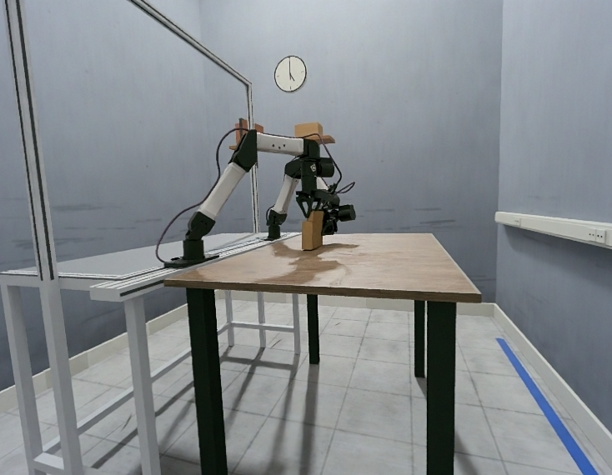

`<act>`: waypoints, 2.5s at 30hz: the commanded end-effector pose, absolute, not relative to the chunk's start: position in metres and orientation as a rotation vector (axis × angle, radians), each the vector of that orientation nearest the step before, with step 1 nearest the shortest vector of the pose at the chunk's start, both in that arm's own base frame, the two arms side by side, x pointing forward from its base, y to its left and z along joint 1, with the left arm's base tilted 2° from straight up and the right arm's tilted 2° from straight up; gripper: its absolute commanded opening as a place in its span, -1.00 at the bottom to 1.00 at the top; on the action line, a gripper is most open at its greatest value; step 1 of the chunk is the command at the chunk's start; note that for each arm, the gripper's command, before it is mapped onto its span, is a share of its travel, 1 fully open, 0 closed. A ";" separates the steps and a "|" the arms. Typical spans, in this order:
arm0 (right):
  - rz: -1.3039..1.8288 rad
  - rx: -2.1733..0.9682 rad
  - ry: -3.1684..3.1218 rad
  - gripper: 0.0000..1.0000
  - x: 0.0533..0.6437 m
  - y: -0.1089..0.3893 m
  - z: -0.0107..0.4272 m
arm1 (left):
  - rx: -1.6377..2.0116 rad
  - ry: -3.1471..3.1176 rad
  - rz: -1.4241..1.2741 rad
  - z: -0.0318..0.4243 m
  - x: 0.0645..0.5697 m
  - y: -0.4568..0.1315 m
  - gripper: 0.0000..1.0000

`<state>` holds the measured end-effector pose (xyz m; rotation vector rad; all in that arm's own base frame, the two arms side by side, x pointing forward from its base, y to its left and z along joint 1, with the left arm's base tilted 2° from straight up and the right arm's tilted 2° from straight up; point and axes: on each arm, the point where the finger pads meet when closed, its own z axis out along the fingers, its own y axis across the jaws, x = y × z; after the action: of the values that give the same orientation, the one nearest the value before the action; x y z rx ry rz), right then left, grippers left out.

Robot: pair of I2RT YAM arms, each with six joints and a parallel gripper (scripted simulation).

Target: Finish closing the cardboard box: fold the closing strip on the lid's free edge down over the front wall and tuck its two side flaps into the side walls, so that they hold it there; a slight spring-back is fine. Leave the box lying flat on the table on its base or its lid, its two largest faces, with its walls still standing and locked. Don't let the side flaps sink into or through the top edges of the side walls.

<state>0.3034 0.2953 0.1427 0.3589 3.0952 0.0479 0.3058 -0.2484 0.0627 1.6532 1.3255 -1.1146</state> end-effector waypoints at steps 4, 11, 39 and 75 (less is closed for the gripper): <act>0.059 0.316 3.109 0.09 0.304 0.303 0.139 | 1.667 1.269 -1.084 0.079 0.304 -0.252 -0.09; 0.059 0.305 3.109 0.09 0.304 0.304 0.139 | 1.667 1.269 -1.084 0.079 0.304 -0.252 -0.09; 0.058 0.259 3.114 0.09 0.305 0.304 0.139 | 1.667 1.269 -1.084 0.079 0.304 -0.252 -0.09; 0.058 0.216 3.115 0.09 0.307 0.305 0.139 | 1.667 1.269 -1.084 0.079 0.304 -0.252 -0.09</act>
<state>0.3054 0.2978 0.1429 0.2417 3.1073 0.0472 0.3059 -0.2484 0.0628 1.6532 1.3255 -1.1146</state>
